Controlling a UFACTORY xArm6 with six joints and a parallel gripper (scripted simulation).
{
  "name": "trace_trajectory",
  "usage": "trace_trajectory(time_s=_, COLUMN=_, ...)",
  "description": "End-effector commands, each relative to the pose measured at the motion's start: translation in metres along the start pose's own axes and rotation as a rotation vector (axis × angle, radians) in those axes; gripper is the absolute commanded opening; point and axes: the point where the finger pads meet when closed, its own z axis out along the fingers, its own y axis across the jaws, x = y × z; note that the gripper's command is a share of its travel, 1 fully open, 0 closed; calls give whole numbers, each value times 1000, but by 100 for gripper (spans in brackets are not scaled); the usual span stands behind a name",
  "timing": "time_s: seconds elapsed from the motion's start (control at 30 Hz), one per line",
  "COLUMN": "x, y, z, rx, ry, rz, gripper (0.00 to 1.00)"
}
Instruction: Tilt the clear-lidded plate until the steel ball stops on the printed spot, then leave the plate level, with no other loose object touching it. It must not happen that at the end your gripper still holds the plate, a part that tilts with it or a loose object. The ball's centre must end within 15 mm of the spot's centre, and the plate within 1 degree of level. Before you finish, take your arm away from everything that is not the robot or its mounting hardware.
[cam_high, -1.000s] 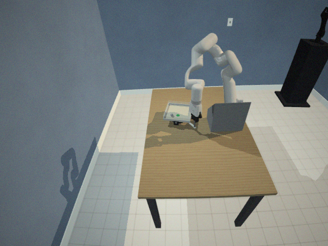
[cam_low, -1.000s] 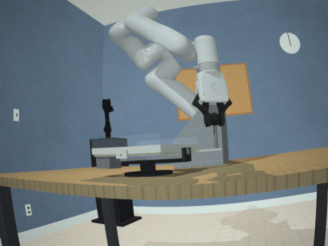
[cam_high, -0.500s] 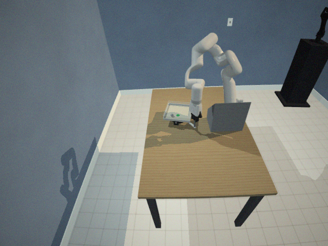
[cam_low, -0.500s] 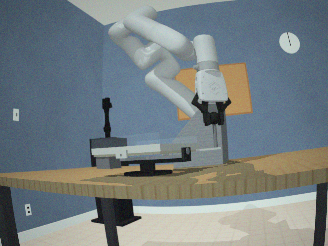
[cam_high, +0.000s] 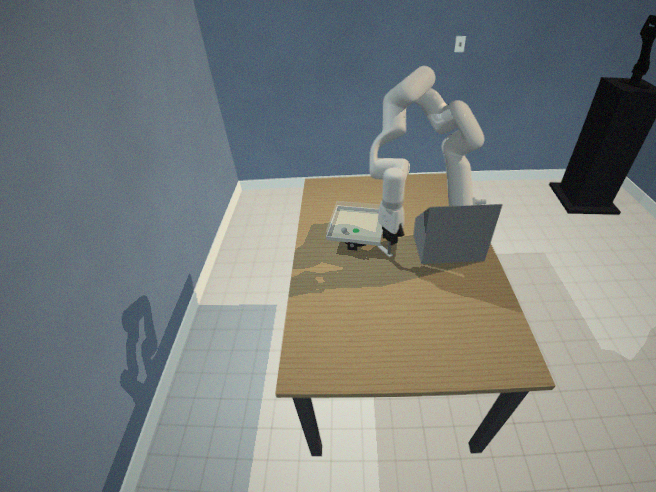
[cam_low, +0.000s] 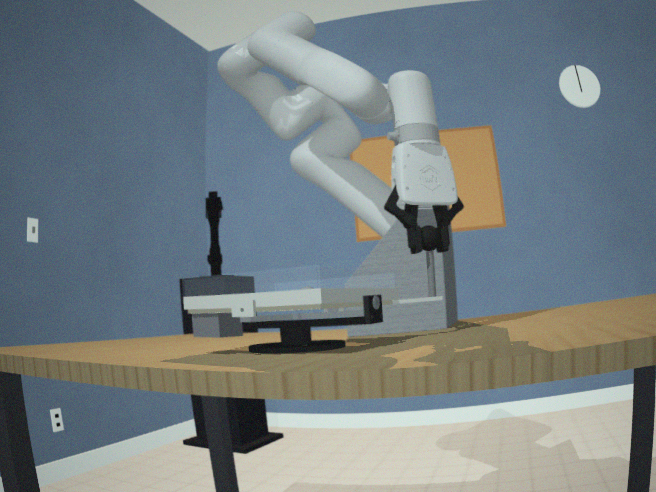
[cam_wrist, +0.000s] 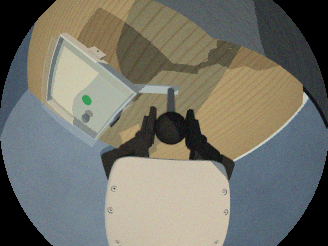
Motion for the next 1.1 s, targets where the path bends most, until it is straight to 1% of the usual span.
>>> trace_trajectory(time_s=0.0, x=1, y=1, z=1, rx=-1, ry=2, rz=0, gripper=0)
trace_trajectory(time_s=0.5, x=1, y=-1, z=-3, rx=-1, ry=2, rz=0, gripper=0)
trace_trajectory(time_s=1.07, x=1, y=0, z=-1, rx=-1, ry=2, rz=0, gripper=0)
